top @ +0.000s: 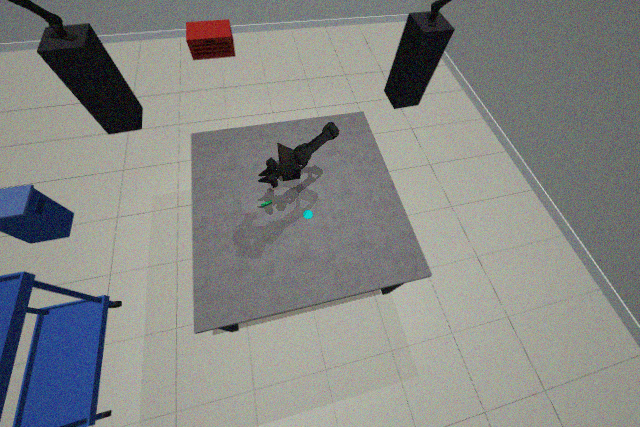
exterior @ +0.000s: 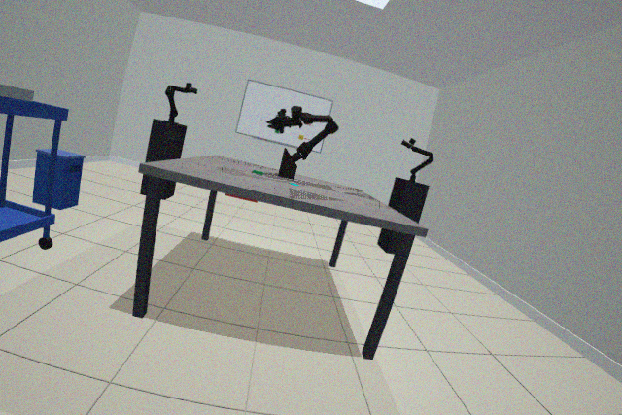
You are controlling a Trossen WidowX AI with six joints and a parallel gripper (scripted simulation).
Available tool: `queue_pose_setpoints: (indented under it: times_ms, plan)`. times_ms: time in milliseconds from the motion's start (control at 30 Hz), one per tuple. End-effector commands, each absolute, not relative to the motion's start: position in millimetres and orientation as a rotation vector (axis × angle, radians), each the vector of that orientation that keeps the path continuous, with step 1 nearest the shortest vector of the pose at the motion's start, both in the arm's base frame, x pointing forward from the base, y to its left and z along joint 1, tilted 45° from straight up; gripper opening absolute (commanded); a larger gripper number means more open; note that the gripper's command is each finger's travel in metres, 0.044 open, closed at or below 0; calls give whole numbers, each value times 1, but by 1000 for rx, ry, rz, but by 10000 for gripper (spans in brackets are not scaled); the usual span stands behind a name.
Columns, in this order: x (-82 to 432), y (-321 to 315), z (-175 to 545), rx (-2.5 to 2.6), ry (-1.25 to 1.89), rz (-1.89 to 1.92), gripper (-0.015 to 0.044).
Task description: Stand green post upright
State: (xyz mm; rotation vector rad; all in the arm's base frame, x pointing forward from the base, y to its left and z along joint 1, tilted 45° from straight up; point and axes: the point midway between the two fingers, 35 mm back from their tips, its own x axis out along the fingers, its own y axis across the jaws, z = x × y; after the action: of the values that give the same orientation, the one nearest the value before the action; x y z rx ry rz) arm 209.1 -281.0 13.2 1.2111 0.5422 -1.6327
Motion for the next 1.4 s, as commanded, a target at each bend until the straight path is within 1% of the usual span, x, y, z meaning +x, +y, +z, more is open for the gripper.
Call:
queue_pose_setpoints:
  times_ms: [0,300,567,667,733,933,1200,1333,1367]
  plan:
    - [212,-273,-17,1222,812,-1542,233]
    - [214,-241,-81,1323,1378,-1160,233]
    - [214,-207,-121,1502,1662,-701,233]
    - [214,-196,-132,1581,1703,-530,233]
    - [215,-194,-135,1601,1708,-490,233]
    - [216,-188,-142,1600,1708,-491,233]
    - [221,-117,-214,1603,1708,-486,233]
    - [220,-111,-219,1604,1709,-484,233]
    - [220,-111,-219,1604,1709,-484,206]
